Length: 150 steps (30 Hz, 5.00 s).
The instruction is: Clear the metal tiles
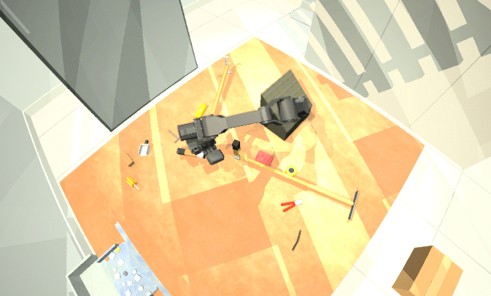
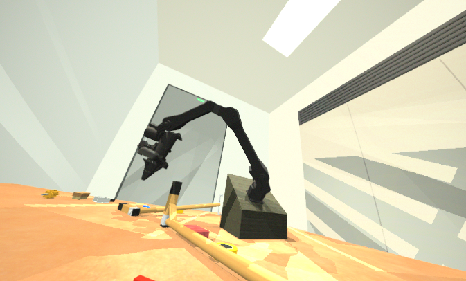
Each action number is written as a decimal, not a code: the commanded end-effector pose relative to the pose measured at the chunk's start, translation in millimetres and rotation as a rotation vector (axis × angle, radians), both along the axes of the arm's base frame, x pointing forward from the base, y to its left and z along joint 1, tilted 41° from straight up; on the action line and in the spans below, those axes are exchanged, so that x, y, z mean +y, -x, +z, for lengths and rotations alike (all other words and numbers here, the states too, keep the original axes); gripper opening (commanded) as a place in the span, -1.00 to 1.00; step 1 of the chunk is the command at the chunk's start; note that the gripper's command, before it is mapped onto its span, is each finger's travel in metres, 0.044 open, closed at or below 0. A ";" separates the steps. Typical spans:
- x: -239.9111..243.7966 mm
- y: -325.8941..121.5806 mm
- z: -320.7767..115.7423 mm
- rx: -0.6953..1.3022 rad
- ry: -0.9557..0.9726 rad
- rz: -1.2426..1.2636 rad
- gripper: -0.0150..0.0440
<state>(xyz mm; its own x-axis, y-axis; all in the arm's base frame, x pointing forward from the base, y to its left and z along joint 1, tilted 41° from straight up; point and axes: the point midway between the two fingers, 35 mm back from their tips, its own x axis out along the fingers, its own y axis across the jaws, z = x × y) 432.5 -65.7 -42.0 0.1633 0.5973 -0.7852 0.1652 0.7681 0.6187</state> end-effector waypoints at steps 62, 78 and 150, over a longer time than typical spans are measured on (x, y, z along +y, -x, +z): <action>-19.4 -18.9 -76.4 -0.012 0.009 -0.019 -0.49; -39.7 -24.2 -92.4 -0.017 0.015 -0.024 -0.49; -122.1 -27.3 -123.3 -0.074 0.054 -0.033 -0.49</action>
<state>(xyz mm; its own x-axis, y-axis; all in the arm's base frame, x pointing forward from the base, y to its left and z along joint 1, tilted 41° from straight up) 457.4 -185.3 -171.7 0.2345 0.5553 -0.7979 0.1579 0.7881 0.5949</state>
